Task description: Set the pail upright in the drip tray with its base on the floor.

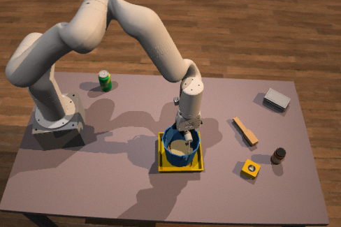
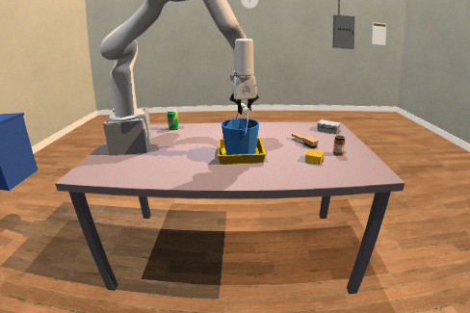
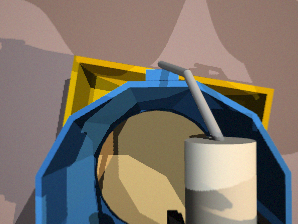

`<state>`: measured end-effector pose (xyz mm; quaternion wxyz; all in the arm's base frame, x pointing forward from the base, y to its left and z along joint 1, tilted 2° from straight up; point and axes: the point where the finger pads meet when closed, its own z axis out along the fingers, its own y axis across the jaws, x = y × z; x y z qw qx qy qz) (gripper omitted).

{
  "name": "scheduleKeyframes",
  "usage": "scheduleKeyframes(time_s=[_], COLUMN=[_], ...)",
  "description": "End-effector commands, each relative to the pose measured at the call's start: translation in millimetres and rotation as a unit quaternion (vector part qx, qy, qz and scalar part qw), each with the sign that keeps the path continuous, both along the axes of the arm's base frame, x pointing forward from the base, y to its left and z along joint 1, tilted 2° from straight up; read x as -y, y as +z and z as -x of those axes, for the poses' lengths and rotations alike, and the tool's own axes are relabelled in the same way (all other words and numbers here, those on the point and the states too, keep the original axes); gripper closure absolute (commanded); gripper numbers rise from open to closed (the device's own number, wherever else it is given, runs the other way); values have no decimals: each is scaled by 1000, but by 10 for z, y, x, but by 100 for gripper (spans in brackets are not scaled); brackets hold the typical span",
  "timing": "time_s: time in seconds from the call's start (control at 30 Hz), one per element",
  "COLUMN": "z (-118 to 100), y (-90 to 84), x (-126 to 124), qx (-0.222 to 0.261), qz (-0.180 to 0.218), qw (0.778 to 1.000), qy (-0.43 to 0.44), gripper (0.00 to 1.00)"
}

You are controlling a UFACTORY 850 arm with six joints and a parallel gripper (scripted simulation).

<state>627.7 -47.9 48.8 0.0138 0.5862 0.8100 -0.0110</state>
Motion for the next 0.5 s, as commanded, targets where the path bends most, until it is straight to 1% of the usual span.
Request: scheduleKeyframes(time_s=[0.0, 0.23, 0.27, 0.47], z=[-11, -11, -11, -11], y=[11, 11, 11, 11], x=[0, 0, 0, 0], qx=[1, 1, 1, 1], qz=[0, 0, 0, 0], qw=[1000, 1000, 1000, 1000], qy=[0, 0, 0, 0], gripper=[100, 100, 0, 0])
